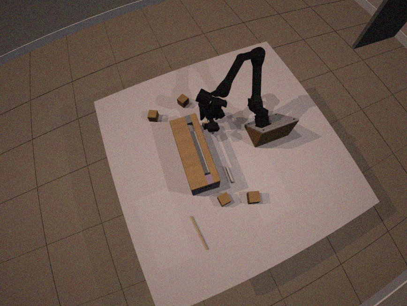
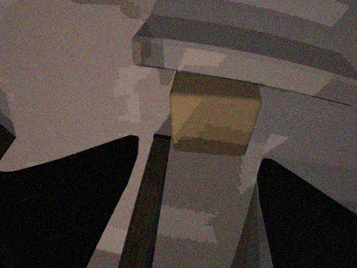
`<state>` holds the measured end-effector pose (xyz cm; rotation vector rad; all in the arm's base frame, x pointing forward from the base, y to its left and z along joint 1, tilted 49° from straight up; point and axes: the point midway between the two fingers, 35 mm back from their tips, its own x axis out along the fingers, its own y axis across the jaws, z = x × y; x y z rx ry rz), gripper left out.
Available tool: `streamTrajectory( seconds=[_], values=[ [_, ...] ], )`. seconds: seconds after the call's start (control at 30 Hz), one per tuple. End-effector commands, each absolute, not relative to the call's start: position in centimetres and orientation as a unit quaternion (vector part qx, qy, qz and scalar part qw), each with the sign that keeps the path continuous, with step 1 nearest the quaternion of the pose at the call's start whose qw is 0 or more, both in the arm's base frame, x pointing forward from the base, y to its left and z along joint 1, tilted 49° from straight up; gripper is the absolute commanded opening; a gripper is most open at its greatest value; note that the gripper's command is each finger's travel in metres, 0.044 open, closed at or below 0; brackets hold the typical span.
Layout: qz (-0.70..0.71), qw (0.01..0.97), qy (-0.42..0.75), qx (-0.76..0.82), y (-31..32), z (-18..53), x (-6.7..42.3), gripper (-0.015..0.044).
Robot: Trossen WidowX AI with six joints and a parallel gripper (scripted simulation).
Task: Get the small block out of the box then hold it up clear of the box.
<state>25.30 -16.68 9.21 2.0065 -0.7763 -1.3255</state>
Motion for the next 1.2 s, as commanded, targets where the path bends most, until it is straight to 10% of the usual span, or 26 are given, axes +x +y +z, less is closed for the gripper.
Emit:
streamTrajectory(
  seconds=[0.0,0.4,0.83,1.17],
  values=[
    [-0.504,0.304,-0.289,0.755,-17.1,8.5,25.1,0.0285],
    [-0.503,0.307,-0.29,0.755,-18.4,7.5,24.8,0.0285],
    [-0.503,0.305,-0.289,0.755,-17.9,7.9,25.0,0.0003],
    [-0.502,0.303,-0.29,0.756,-14.2,11.1,25.5,0.0]
  ],
)
